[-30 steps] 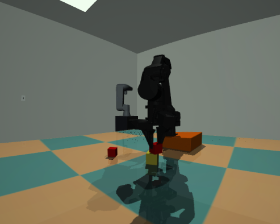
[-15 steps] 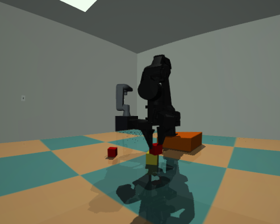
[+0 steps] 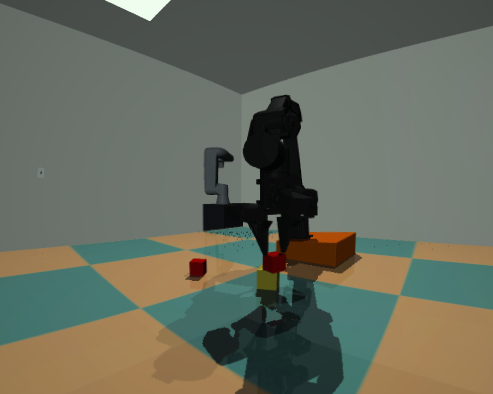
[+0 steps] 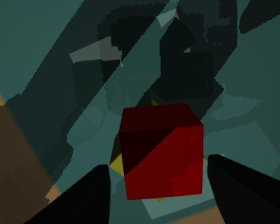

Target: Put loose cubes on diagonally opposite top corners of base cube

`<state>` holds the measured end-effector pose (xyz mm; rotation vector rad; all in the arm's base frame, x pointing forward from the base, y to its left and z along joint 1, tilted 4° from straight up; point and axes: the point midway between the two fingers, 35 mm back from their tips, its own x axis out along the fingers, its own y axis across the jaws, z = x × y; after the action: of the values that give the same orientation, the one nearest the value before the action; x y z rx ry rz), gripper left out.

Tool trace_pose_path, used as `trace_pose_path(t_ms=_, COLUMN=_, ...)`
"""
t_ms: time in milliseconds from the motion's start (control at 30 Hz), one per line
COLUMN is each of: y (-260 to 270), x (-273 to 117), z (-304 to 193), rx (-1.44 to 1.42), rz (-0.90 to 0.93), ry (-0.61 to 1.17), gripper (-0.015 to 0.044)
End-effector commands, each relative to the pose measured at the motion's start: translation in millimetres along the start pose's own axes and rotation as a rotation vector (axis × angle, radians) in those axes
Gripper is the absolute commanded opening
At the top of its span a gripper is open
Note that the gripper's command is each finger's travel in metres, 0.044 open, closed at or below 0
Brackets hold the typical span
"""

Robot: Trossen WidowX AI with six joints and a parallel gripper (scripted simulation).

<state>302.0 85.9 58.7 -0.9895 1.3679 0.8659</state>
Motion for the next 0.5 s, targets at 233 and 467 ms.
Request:
trace_pose_path(t_ms=233, y=-1.4, x=-15.9, z=1.0, rx=0.004, rz=-0.007, ry=-0.006, gripper=0.0205)
trace_pose_path(t_ms=467, y=-1.4, x=-18.0, z=1.0, rx=0.004, rz=-0.007, ry=-0.006, gripper=0.0205)
